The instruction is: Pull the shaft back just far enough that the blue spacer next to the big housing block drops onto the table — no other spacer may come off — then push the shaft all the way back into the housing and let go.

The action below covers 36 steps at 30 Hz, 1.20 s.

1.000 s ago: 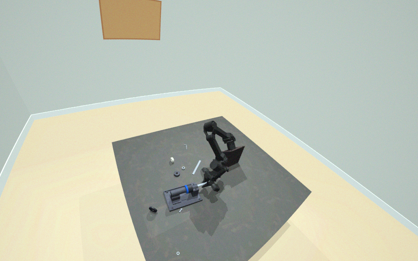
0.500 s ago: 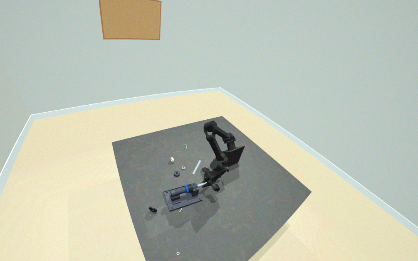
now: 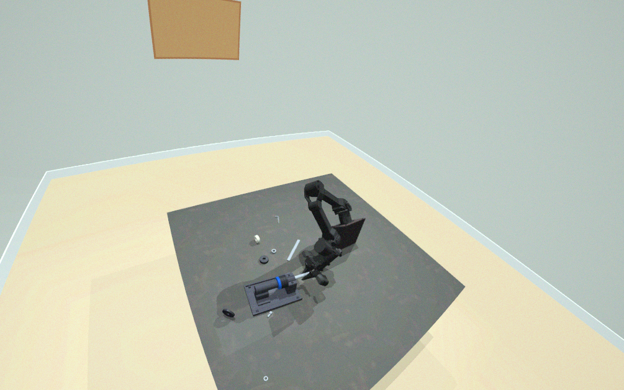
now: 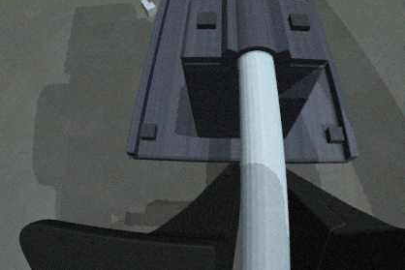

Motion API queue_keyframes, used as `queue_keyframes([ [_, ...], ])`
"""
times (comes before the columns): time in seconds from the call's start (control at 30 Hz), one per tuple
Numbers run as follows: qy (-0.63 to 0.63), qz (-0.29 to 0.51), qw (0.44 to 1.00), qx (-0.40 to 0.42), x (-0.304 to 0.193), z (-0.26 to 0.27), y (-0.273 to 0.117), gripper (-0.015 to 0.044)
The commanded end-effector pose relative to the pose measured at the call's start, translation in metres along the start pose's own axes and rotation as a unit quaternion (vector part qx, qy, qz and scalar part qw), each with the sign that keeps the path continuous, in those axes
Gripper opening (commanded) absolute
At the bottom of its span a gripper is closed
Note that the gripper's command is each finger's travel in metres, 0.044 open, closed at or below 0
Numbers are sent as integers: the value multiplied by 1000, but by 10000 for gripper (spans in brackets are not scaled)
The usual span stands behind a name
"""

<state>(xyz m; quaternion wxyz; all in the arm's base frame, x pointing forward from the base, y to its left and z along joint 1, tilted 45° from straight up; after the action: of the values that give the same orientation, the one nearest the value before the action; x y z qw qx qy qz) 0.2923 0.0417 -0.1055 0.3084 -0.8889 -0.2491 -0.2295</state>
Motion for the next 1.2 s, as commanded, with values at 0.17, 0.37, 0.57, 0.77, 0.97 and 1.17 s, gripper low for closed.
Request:
queue_keyframes([
  [0.17,2,0,1000,-2,-1,0,-1,0],
  [0.37,2,0,1000,-2,-1,0,-2,0],
  [0.57,2,0,1000,-2,-2,0,-2,0],
  [0.77,2,0,1000,-2,-2,0,-3,0],
  [0.97,2,0,1000,-2,-3,0,-3,0],
  [1.17,2,0,1000,-2,-3,0,-4,0],
])
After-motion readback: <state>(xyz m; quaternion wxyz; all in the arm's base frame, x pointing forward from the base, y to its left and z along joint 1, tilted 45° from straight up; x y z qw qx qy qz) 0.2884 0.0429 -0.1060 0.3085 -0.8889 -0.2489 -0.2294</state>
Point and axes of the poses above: the point midway between the two fingers, 35 mm back from their tips, its own y axis out along the fingers, its own z axis across the jaws, x = y × z, the point moved 9 cm from there along -y, back along the fingers, and after that the axes turned 1 degree about -y, right-handed, at the moved point
